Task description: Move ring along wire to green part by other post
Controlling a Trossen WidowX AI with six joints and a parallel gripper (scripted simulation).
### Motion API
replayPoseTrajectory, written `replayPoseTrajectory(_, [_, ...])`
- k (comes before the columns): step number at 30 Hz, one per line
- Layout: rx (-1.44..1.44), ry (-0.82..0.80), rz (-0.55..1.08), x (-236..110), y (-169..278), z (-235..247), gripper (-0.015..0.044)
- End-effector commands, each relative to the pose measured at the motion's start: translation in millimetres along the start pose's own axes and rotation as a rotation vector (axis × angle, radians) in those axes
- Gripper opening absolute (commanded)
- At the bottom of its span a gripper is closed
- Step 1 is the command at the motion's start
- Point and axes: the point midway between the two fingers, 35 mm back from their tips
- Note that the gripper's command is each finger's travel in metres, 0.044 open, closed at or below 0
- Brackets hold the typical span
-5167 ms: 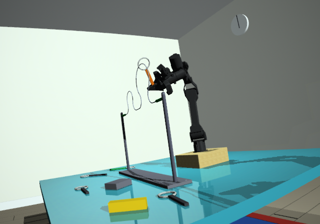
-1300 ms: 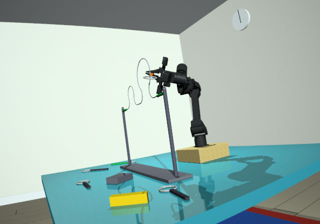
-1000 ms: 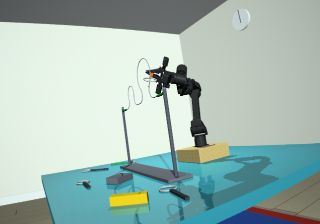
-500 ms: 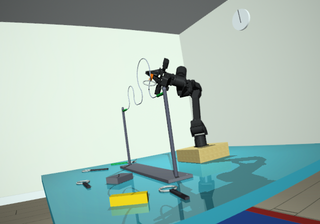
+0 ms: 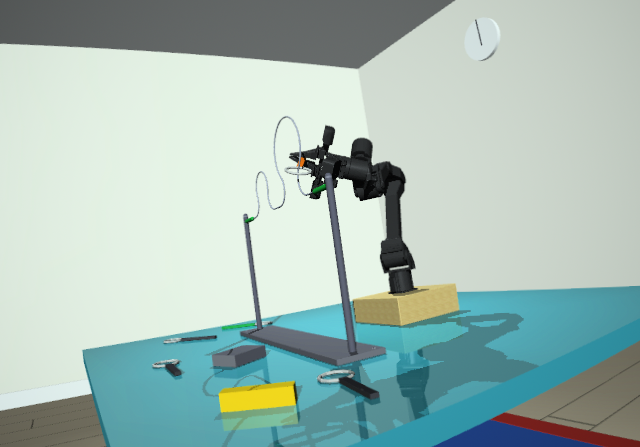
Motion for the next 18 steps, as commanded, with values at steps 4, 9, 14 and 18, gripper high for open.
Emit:
replayPoseTrajectory(4, [0.114, -0.070, -0.001, -4, -7, 23, -0.0150])
replayPoseTrajectory(9, [0.214, -0.127, 0.000, -8, -14, 39, -0.0150])
replayPoseTrajectory(14, [0.313, -0.184, 0.000, -13, -23, 54, -0.0150])
replayPoseTrajectory(18, [0.385, -0.225, 0.000, -17, -30, 64, -0.0150])
Point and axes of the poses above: the point midway between the two fingers, 35 mm back from their tips, its own x axis out along the fingers, its own z axis across the jaws, y = z × x, and after that the axes turned 14 degrees about -x, right-handed
